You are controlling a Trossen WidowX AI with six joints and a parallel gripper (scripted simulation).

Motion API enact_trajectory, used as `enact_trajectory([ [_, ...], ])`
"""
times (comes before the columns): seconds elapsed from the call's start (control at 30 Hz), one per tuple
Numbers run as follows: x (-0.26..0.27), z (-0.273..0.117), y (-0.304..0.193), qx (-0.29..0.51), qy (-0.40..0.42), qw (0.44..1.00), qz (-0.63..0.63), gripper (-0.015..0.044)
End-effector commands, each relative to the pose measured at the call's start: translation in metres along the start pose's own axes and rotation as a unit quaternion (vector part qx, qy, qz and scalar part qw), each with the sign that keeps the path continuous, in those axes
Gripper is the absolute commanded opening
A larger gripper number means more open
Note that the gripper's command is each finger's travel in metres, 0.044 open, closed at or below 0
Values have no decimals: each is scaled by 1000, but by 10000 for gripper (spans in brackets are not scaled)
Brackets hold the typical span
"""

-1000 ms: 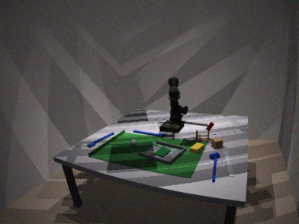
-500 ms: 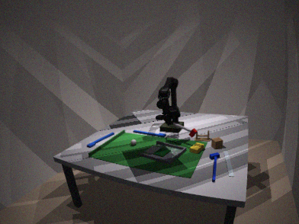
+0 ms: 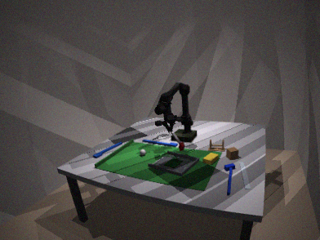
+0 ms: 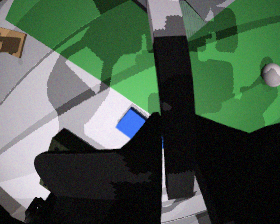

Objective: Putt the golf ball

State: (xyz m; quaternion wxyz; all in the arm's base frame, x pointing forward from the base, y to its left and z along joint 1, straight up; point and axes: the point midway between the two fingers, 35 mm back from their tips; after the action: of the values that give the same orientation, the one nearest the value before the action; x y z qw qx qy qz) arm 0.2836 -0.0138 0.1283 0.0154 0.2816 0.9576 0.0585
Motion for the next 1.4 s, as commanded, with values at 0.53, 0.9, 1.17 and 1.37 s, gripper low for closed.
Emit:
enact_trajectory([
  [0.53,-39,-20,-96,31,-26,963,266,0],
  [0.9,-45,-32,-153,46,-38,913,404,0],
  [1.17,-45,-34,-171,51,-41,893,445,0],
  [1.37,-46,-15,-173,51,-41,893,445,0],
])
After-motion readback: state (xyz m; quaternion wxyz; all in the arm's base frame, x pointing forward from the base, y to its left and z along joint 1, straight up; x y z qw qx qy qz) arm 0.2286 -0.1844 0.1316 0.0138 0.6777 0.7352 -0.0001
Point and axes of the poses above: the point midway between the two fingers, 35 mm back from their tips, its own z axis out along the fingers, its own x axis across the jaws, y = z × x, and after that the axes turned 12 degrees about -z, right-handed
